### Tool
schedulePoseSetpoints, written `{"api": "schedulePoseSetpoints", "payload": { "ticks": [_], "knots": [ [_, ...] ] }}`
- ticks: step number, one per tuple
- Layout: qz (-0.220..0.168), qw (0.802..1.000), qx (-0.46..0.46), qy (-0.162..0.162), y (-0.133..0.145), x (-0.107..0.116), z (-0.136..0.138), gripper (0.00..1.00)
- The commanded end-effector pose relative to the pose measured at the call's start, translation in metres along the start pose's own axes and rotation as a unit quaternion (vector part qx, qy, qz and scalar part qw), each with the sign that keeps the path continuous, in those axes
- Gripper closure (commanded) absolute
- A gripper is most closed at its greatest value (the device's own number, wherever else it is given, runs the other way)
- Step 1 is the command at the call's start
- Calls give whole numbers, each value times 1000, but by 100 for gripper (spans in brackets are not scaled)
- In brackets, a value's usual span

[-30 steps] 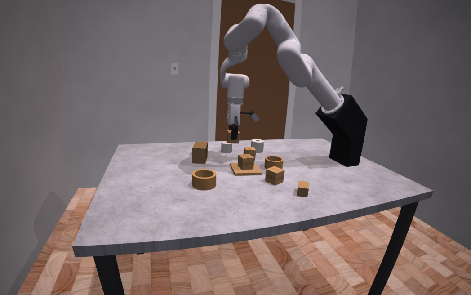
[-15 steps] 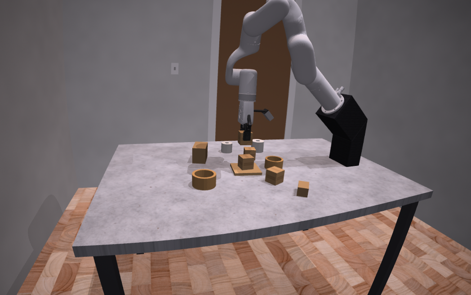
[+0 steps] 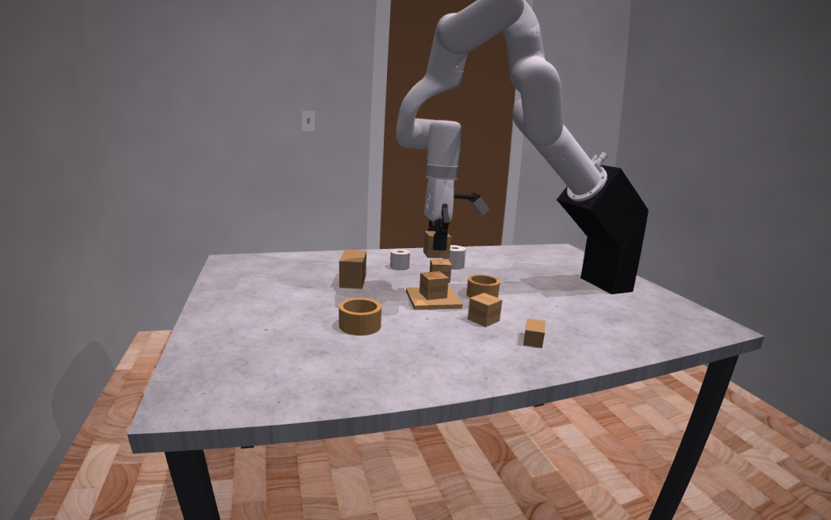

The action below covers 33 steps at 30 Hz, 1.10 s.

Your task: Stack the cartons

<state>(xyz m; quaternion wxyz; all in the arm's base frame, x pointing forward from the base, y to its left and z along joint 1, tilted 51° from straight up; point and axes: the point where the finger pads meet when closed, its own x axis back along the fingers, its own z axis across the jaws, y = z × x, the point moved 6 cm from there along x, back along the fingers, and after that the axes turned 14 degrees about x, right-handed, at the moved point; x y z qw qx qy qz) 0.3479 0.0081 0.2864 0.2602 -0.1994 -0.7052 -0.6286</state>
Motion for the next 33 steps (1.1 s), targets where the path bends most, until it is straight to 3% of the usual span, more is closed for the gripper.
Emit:
{"api": "schedulePoseSetpoints", "payload": {
  "ticks": [1,20,33],
  "knots": [
    [7,1000,0,-2,2,-7,1,100],
    [6,1000,0,-1,2,-32,0,100],
    [7,1000,0,-2,2,-35,-1,100]
  ]
}}
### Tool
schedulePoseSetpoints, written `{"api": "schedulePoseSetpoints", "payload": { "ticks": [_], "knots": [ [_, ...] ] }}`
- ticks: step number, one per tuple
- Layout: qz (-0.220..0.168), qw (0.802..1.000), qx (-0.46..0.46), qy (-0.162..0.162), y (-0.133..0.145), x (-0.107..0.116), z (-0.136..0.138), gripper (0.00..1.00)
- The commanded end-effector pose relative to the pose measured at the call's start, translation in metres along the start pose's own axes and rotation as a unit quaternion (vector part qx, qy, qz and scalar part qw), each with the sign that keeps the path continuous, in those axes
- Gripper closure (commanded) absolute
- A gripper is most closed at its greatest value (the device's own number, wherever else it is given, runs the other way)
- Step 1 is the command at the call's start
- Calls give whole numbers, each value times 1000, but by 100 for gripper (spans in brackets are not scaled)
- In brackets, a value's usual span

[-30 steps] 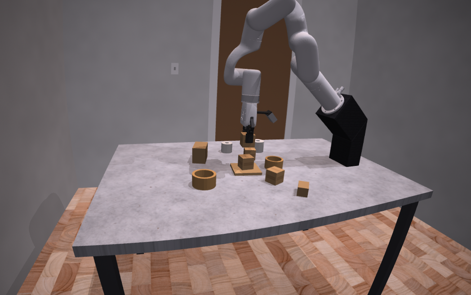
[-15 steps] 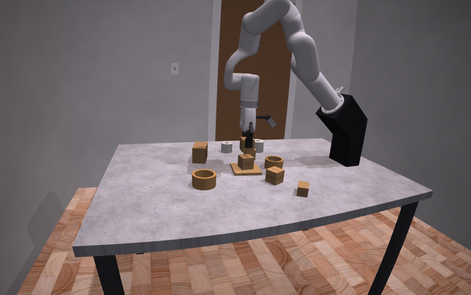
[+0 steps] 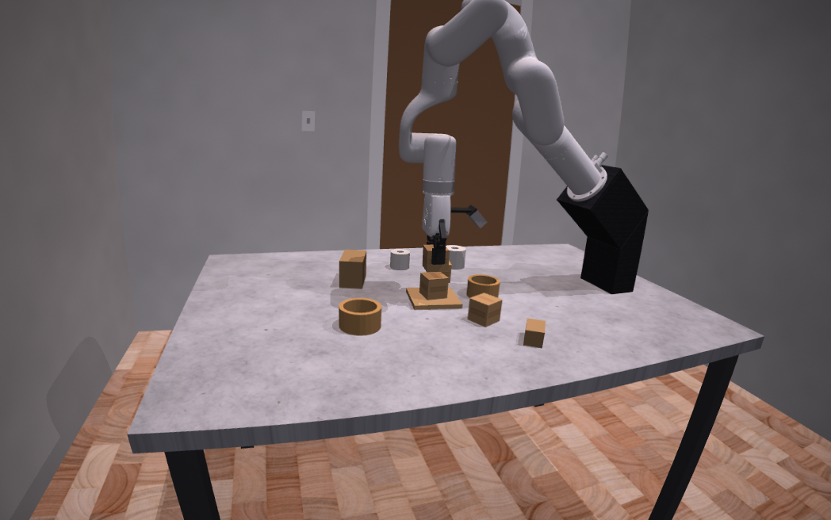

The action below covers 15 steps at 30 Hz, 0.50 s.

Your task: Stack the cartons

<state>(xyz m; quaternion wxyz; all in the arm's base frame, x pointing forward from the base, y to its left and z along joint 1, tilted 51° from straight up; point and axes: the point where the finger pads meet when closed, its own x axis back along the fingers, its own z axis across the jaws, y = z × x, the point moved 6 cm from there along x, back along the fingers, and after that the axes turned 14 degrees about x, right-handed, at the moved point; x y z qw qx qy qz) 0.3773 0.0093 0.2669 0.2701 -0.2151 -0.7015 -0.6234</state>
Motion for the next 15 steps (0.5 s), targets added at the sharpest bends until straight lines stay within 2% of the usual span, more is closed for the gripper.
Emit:
{"api": "schedulePoseSetpoints", "payload": {
  "ticks": [1,15],
  "knots": [
    [-13,1000,0,1,-1,0,0,100],
    [-13,1000,0,2,0,-11,0,100]
  ]
}}
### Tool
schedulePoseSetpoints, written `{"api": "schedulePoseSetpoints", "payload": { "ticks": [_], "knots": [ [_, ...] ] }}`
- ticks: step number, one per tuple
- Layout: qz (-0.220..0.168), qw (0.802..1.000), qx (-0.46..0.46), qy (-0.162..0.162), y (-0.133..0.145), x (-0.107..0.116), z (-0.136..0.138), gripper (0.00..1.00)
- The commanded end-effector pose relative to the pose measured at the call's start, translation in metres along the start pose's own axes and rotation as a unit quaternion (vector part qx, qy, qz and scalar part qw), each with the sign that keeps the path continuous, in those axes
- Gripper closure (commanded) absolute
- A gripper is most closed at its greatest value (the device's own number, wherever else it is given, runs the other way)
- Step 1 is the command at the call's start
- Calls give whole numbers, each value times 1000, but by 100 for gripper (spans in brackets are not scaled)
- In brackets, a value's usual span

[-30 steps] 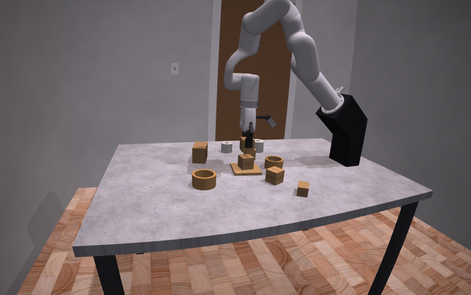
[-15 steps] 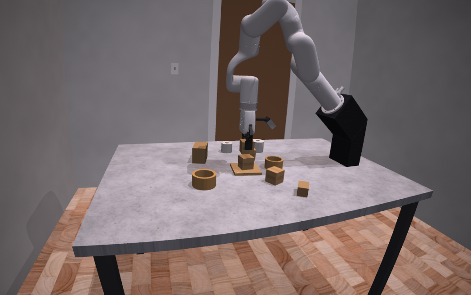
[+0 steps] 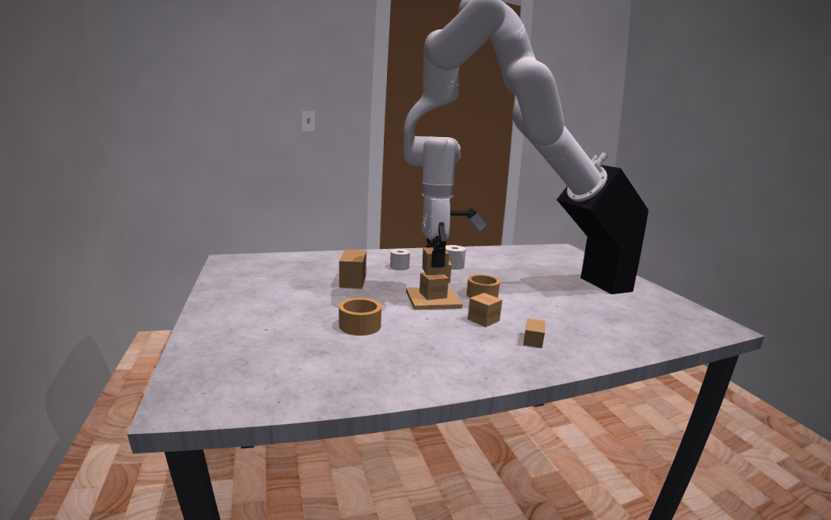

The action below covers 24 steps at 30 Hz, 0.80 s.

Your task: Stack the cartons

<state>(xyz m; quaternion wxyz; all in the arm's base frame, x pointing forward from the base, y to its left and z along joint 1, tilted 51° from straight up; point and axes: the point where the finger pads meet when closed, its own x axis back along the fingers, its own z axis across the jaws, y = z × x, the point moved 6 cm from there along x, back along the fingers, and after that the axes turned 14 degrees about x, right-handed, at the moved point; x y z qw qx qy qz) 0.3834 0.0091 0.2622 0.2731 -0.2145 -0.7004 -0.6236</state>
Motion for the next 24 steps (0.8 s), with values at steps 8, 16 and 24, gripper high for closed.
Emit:
{"api": "schedulePoseSetpoints", "payload": {
  "ticks": [8,16,24],
  "knots": [
    [-14,1000,1,-2,-1,-8,-1,100],
    [-14,1000,1,-2,-1,-8,-1,100],
    [-14,1000,1,-2,-1,-8,-1,0]
  ]
}}
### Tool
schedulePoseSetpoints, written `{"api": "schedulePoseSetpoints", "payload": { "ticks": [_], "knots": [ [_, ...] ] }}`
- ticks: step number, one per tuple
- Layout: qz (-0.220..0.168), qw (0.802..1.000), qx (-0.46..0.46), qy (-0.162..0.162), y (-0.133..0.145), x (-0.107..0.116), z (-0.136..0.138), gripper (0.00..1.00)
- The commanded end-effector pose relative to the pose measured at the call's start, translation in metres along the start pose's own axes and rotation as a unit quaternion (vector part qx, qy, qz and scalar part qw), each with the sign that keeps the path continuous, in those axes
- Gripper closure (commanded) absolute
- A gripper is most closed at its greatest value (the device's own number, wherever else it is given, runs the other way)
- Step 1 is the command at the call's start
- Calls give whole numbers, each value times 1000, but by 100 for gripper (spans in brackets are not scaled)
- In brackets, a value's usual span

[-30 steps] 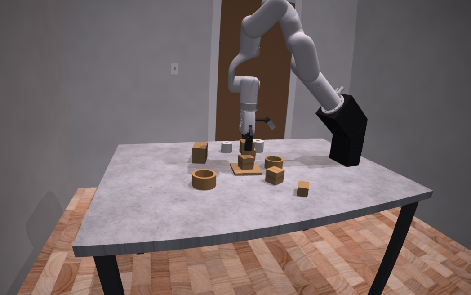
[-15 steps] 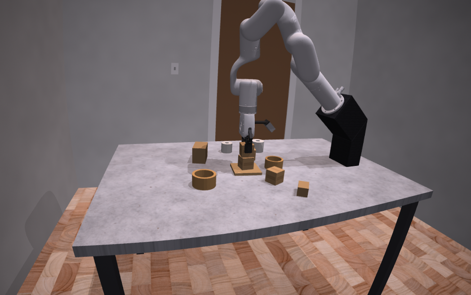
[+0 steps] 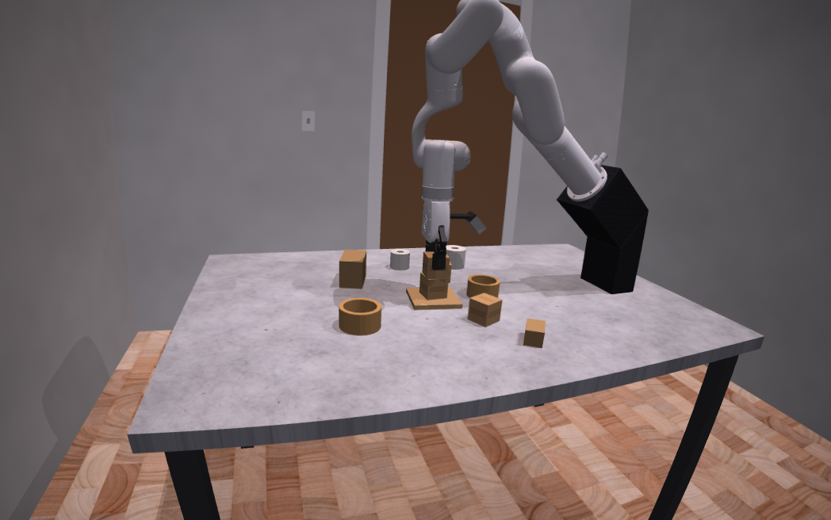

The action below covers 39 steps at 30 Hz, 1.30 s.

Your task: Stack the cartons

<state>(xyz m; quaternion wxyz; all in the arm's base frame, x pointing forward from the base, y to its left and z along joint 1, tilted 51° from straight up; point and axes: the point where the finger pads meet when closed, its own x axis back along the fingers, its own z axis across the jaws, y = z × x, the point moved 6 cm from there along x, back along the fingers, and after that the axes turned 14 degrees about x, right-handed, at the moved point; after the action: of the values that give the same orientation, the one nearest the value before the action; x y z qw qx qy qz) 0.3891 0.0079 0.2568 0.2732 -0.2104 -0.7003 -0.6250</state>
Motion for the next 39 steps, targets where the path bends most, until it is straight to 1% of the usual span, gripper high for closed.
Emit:
{"api": "schedulePoseSetpoints", "payload": {
  "ticks": [1,32,39],
  "knots": [
    [-11,1000,0,-5,-1,0,1,0],
    [-11,1000,0,-5,-1,0,1,0],
    [-12,1000,0,-5,-3,5,4,0]
  ]
}}
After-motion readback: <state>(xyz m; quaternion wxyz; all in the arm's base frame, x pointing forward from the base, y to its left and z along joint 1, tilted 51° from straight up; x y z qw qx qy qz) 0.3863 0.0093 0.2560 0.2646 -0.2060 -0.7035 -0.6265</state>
